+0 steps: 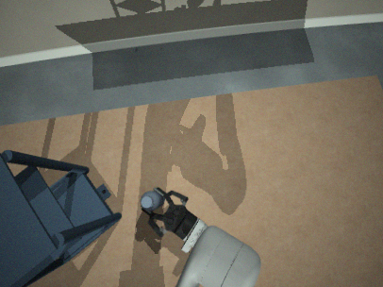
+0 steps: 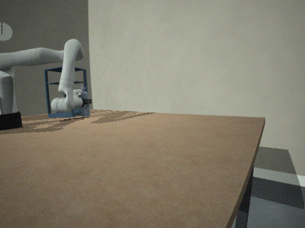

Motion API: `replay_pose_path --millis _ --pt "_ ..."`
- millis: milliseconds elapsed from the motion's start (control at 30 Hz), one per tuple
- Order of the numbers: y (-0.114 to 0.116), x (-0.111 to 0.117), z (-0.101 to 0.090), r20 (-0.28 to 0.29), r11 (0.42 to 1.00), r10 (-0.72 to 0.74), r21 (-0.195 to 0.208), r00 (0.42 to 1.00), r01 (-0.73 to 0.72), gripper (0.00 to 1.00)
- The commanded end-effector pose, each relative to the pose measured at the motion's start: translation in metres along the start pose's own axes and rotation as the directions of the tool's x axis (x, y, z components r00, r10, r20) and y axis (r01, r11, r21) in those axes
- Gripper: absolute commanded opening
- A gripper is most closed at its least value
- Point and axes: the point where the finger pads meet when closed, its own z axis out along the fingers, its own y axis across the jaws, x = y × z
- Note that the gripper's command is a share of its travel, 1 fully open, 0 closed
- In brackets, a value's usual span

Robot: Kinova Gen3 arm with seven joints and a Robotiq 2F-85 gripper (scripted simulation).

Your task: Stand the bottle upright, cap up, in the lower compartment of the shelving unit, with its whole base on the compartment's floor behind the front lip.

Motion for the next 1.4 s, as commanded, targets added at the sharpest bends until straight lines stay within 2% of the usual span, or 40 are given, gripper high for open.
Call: replay_pose_path --millis 0,467,1167,1367 --pt "0.002 0.008 0.001 -0.001 1.0 -0.009 0.0 1.0 0.009 0.0" --pt "0.002 0.038 0.001 -0.001 1.0 -0.009 0.0 1.0 0.009 0.0" --pt "0.001 0.039 -0.001 -0.001 1.0 -0.009 0.0 1.0 0.009 0.0" --pt "-0.001 0.039 -0.01 -0.001 1.0 -0.009 0.0 1.0 0.009 0.0"
